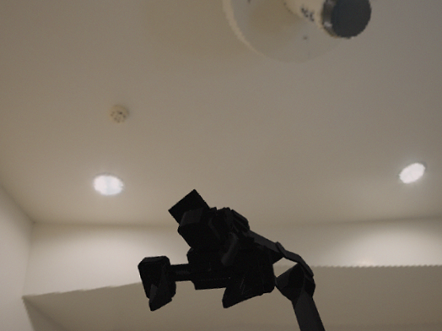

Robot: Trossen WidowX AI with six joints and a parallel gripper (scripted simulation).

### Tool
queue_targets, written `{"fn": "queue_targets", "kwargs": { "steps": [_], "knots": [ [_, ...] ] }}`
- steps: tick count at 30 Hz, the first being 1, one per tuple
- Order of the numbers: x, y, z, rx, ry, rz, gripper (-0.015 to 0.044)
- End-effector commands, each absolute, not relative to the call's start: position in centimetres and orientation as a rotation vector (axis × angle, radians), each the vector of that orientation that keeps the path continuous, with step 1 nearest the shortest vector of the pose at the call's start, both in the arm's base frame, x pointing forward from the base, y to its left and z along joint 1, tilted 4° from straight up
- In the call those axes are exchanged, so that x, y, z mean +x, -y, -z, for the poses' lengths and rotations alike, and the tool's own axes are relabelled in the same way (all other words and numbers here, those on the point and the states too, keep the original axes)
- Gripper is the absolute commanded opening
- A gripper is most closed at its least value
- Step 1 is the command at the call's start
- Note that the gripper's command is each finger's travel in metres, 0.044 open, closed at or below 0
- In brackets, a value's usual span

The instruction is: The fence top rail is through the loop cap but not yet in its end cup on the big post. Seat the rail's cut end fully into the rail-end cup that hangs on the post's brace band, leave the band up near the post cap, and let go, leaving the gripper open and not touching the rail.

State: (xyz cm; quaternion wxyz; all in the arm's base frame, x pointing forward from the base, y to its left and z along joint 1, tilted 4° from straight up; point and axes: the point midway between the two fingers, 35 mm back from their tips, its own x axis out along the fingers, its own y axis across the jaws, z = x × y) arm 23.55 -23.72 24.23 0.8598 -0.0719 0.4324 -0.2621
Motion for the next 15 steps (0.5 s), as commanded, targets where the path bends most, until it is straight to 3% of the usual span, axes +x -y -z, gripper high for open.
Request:
{"fn": "queue_targets", "kwargs": {
  "steps": [1,10,15],
  "knots": [
    [24.7,17.7,-23.8,-0.065,-0.91,0.463,0.044],
    [23.1,5.8,-22.2,0.08,-0.986,0.286,0.044],
    [22.8,5.1,-22.1,0.088,-0.994,0.276,0.044]
  ]
}}
